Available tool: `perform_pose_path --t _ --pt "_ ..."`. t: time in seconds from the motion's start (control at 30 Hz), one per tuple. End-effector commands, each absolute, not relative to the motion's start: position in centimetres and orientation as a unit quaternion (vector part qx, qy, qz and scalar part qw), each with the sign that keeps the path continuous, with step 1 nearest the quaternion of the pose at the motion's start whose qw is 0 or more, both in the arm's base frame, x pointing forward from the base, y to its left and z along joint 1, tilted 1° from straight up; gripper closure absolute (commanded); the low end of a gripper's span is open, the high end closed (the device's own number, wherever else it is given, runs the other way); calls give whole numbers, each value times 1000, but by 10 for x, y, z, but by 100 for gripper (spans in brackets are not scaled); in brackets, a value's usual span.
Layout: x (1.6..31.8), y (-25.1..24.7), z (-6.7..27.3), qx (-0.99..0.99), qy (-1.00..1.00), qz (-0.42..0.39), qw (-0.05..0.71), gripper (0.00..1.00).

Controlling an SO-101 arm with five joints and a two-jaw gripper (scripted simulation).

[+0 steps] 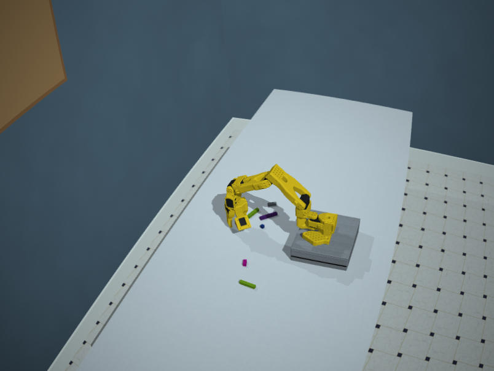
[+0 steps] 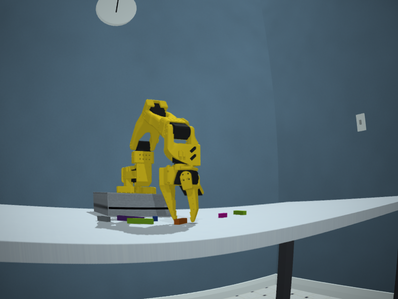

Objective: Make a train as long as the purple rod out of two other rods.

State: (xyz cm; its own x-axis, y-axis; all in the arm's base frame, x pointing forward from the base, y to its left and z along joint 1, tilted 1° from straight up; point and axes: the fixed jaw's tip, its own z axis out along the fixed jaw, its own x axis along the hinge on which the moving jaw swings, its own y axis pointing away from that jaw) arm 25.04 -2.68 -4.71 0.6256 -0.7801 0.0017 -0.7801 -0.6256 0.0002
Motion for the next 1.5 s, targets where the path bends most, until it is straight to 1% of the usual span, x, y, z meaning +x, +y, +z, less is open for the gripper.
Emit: perform_pose_path --t 0.0,0.83,1.13,1.47 --pt "245 -29 -53 900 -435 -9 4 81" --pt "243 -28 -56 900 -435 -12 5 82" --pt "243 -28 -56 900 -435 -12 5 85" --pt "243 -28 -56 900 -435 -12 5 92"
